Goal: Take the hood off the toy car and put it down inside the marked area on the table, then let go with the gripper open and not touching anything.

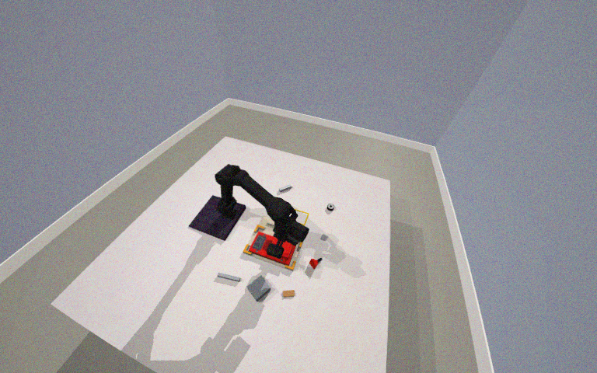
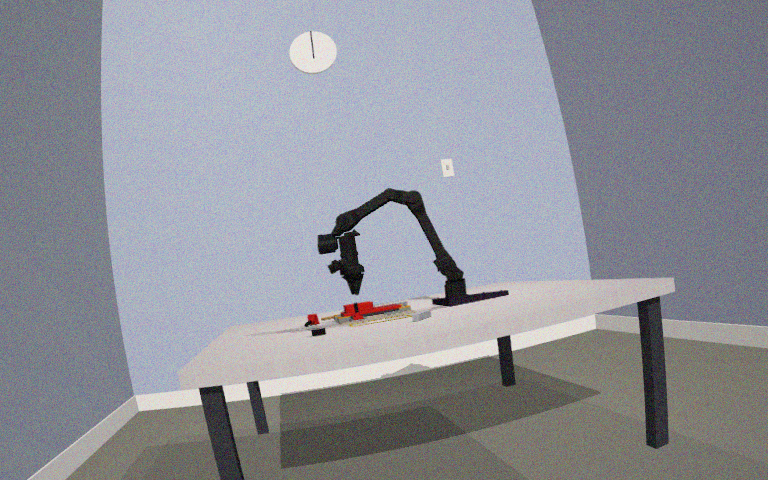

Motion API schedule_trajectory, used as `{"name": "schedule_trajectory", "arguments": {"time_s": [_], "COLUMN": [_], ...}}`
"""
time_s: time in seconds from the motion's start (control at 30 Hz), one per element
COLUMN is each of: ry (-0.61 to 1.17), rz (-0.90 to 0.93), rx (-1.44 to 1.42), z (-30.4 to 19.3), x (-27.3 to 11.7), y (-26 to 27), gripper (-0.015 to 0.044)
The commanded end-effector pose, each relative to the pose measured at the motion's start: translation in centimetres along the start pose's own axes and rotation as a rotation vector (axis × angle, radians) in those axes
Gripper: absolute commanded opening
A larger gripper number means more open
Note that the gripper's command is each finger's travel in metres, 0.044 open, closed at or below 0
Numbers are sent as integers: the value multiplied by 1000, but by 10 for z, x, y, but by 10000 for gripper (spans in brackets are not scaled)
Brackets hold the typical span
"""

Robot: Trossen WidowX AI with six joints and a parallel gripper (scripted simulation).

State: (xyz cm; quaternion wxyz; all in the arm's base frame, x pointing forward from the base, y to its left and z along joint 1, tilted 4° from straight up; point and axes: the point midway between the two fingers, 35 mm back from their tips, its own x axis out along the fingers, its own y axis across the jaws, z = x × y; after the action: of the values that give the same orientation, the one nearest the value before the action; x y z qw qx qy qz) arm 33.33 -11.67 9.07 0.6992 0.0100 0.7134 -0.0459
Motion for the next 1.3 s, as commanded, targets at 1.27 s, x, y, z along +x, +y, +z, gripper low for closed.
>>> {"name": "schedule_trajectory", "arguments": {"time_s": [1.27], "ry": [6], "rz": [-5], "rx": [1], "z": [-4], "x": [33], "y": [-1], "gripper": [440]}}
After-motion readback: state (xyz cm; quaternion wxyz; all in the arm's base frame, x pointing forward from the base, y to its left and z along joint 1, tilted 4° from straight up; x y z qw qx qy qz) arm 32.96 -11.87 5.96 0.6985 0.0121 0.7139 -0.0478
